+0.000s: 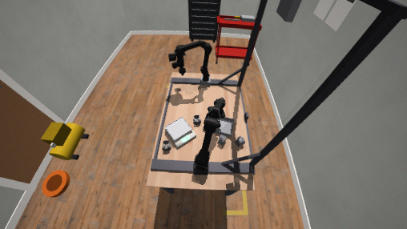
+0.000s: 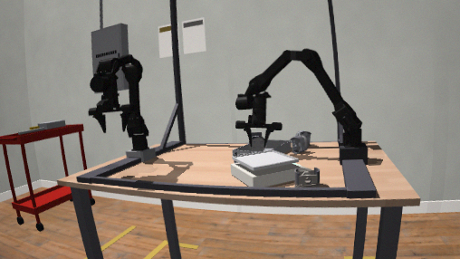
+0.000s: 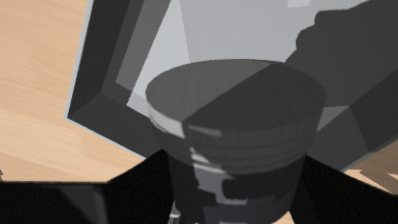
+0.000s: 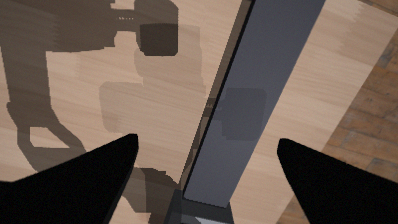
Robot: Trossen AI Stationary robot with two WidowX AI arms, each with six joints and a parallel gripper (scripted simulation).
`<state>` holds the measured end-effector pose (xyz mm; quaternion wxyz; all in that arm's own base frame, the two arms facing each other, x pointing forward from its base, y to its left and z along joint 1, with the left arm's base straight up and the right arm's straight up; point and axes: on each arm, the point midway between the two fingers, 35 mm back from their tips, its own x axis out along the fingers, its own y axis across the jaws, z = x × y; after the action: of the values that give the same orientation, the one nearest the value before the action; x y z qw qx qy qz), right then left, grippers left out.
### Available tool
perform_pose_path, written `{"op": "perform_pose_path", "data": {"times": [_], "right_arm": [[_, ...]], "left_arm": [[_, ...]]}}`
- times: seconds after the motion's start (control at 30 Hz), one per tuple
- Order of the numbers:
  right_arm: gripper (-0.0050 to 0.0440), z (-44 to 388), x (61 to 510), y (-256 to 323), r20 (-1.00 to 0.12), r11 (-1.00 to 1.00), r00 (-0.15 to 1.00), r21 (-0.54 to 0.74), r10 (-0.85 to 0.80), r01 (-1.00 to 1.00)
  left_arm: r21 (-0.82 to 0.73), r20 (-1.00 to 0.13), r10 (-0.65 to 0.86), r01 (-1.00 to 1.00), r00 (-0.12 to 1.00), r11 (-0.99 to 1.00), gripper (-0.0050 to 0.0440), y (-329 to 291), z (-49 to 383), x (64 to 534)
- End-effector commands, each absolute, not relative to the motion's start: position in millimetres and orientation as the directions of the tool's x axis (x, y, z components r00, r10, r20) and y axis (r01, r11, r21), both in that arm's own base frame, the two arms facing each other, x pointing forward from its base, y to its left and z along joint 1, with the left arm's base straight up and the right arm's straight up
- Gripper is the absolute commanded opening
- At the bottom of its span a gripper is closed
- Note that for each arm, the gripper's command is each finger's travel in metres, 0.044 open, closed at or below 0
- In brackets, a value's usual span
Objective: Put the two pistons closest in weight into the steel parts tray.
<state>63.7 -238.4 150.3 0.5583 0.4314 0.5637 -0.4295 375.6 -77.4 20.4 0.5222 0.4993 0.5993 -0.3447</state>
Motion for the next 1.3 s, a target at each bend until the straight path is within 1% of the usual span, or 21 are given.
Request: {"op": "perform_pose_path", "data": {"times": [0.0,0.1,0.13,0.23,0.27,0.57,0.73,0.93,0.97,1.17,1.27], "right_arm": [[0.0400,159,65,-243,-1.000,0.258,0.006,0.000,-0.023,0.966],[0.0400,159,65,-243,-1.000,0.258,0.006,0.000,-0.023,0.966],[0.0400,159,65,-243,-1.000,0.258,0.006,0.000,-0.023,0.966],[0.0400,159,65,-243,-1.000,0.258,0.006,0.000,-0.023,0.966],[0.0400,159,65,-243,-1.000,0.258,0.006,0.000,-0.023,0.966],[0.0400,159,65,-243,-1.000,0.258,0.006,0.000,-0.023,0.966],[0.0400,159,65,-243,-1.000,0.258,0.006,0.000,-0.023,0.966],[0.0400,159,65,-243,-1.000,0.258,0.006,0.000,-0.023,0.966],[0.0400,159,65,-243,-1.000,0.258,0.006,0.000,-0.023,0.966],[0.0400,159,65,-243,-1.000,0.258,0.006,0.000,-0.023,0.966],[0.0400,159,65,-243,-1.000,0.258,0.006,0.000,-0.023,0.966]], "left_arm": [[0.140,-0.969,0.234,0.954,0.078,0.265,0.0158,-76,24,382],[0.140,-0.969,0.234,0.954,0.078,0.265,0.0158,-76,22,382],[0.162,-0.969,0.227,0.950,0.101,0.267,0.0158,-77,28,386],[0.141,-0.969,0.234,0.954,0.078,0.266,0.0158,-75,16,383],[0.160,-0.969,0.225,0.950,0.100,0.267,0.0158,-78,24,386],[0.150,-0.969,0.231,0.952,0.088,0.266,0.0158,-76,18,385],[0.164,-0.968,0.227,0.950,0.103,0.267,0.0158,-77,23,387],[0.150,-0.969,0.231,0.952,0.088,0.266,0.0158,-76,16,385],[0.160,-0.969,0.225,0.950,0.100,0.267,0.0158,-78,21,386],[0.153,-0.969,0.230,0.952,0.091,0.266,0.0158,-76,16,385],[0.160,-0.969,0.225,0.950,0.100,0.267,0.0158,-78,20,387]]}}
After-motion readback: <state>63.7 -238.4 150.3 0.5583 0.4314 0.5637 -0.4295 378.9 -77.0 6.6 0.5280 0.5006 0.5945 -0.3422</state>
